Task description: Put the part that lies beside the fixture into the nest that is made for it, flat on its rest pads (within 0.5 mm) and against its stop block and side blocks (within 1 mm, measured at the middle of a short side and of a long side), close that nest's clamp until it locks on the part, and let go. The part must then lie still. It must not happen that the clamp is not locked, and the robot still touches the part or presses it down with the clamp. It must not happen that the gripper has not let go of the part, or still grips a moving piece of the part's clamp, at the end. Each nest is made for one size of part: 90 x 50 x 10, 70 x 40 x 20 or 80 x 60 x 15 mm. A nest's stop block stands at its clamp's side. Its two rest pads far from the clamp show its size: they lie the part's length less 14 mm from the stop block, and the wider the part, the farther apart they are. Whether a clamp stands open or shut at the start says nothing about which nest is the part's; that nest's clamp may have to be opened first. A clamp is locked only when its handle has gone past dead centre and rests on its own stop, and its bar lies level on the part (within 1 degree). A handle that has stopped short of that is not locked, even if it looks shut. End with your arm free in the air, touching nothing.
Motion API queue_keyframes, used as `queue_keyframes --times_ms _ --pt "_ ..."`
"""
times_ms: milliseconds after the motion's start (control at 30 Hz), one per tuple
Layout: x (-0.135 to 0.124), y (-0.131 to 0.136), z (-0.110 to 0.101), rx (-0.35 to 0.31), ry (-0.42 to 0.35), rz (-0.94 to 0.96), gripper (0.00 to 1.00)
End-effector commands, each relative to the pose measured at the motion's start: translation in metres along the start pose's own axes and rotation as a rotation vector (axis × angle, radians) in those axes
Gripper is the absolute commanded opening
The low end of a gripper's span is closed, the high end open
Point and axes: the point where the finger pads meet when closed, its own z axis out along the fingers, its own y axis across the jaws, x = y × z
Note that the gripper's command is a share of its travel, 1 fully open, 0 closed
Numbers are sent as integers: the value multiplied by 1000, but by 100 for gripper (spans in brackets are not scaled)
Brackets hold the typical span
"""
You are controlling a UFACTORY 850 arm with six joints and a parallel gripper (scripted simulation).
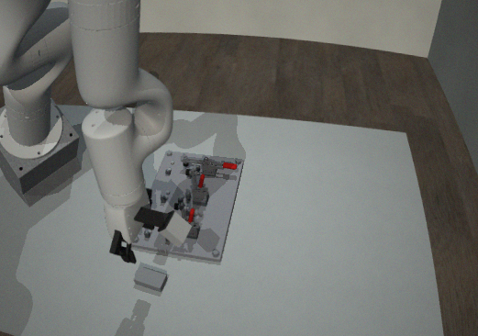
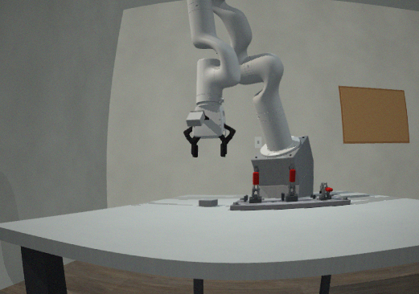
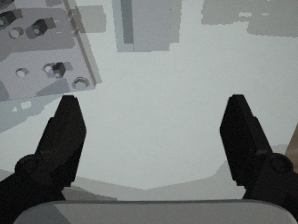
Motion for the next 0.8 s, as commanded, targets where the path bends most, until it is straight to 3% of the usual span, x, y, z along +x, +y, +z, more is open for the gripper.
queue_keyframes --times_ms 0,167,233,500,767 --pt "1 1 27 5 5 0 100" --pt "2 1 55 5 5 0 100" --pt "2 1 55 5 5 0 100" --pt "2 1 92 5 5 0 100" --pt "2 0 110 5 5 0 100"
